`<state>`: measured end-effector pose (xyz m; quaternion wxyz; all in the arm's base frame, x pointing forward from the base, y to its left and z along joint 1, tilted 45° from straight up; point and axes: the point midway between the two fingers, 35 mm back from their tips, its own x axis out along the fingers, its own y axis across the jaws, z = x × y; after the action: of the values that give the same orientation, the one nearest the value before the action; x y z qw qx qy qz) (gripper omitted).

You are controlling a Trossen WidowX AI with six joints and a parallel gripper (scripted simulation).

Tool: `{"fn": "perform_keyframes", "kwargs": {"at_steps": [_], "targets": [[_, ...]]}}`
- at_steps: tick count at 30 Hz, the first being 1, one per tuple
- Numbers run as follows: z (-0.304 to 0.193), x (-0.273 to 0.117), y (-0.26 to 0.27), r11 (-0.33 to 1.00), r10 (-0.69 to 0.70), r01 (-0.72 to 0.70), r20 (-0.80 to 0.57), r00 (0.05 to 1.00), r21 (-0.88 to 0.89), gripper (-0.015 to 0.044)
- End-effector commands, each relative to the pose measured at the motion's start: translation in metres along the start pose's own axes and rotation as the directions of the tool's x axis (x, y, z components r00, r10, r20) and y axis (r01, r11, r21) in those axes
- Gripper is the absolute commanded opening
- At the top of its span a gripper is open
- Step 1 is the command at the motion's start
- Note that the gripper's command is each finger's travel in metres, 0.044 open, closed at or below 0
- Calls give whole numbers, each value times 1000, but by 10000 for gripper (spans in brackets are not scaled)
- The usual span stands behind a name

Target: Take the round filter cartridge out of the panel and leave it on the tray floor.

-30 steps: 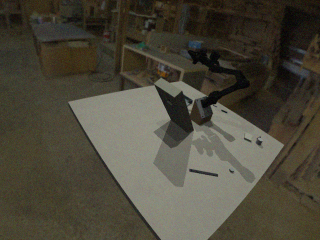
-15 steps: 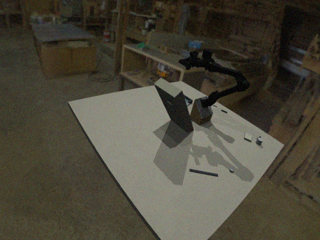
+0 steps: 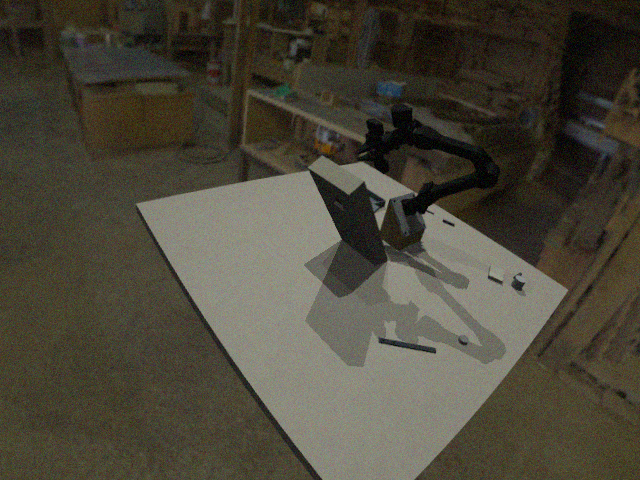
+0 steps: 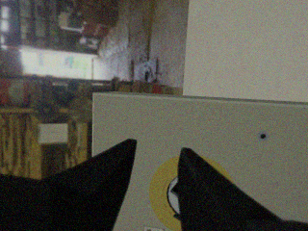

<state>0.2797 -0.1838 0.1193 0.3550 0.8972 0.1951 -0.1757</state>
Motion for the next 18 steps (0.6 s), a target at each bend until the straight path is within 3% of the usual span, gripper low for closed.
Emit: {"fn": "perform_keyframes", "kwargs": {"at_steps": [1, 18], "targets": [[-65, 22, -25, 884, -171, 233, -184, 968, 406, 104], [-66, 26, -26, 878, -176, 240, -187, 967, 414, 104]]}}
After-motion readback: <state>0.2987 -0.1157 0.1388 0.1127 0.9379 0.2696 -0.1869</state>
